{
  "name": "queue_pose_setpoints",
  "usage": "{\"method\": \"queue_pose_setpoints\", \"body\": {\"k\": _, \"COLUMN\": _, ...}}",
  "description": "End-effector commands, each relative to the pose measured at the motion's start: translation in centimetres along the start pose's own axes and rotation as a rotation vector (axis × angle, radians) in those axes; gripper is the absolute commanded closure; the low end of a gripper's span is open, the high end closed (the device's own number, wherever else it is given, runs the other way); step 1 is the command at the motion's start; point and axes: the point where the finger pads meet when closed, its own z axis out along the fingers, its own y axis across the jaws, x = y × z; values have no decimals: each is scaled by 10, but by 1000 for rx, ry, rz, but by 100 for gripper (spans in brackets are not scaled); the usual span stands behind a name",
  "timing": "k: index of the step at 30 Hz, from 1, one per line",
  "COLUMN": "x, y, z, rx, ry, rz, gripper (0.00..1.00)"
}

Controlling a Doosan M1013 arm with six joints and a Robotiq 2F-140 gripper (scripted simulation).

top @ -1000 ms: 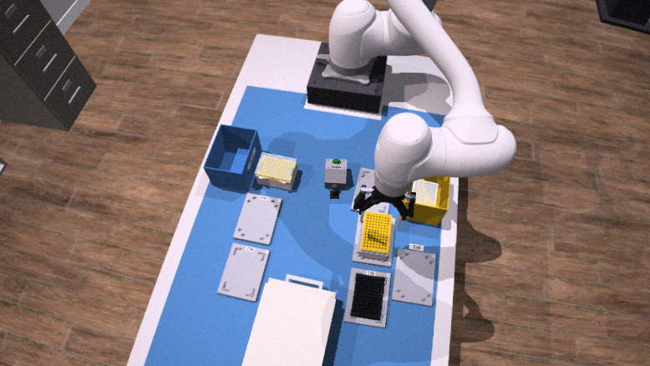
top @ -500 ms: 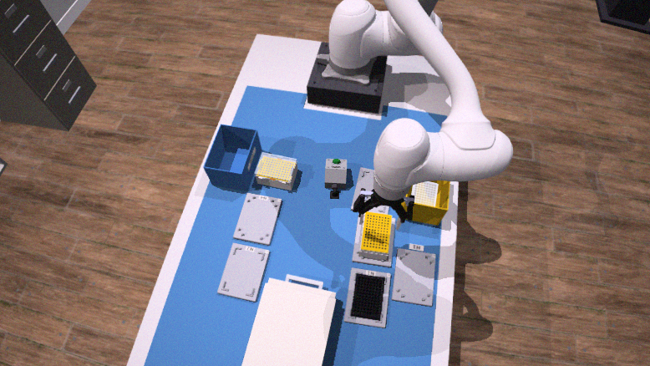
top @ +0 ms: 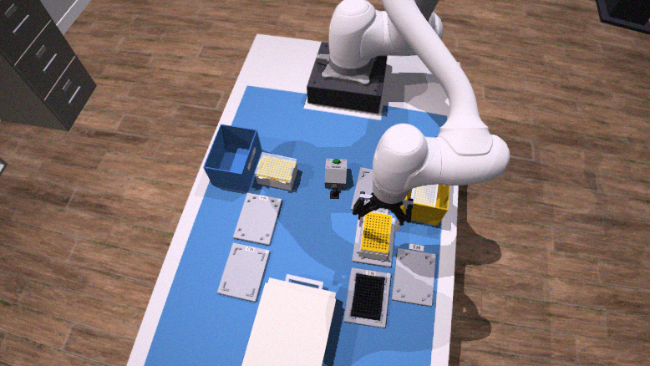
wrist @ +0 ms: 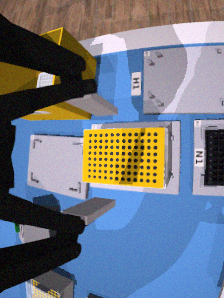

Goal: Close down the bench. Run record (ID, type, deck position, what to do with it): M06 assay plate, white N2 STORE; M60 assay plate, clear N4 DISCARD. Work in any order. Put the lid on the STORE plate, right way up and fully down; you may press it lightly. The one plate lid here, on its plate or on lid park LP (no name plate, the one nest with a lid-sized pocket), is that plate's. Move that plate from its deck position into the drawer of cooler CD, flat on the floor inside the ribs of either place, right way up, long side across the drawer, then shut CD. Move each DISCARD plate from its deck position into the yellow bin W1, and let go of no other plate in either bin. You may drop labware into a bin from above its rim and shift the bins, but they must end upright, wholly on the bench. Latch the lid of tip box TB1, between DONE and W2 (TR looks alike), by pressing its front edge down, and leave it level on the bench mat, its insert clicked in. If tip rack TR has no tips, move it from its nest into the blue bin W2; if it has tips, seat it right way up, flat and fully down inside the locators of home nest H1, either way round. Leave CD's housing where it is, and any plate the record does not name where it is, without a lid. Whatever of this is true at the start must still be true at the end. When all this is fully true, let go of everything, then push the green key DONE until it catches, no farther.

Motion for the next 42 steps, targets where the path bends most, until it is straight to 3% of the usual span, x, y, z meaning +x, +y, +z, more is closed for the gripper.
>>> {"method": "queue_pose_setpoints", "body": {"k": 1, "x": 0, "y": 0, "z": 4, "rx": 0, "ry": 0, "rz": 0, "gripper": 34}}
{"method": "queue_pose_setpoints", "body": {"k": 42, "x": 0, "y": 0, "z": 54, "rx": 0, "ry": 0, "rz": 0, "gripper": 34}}
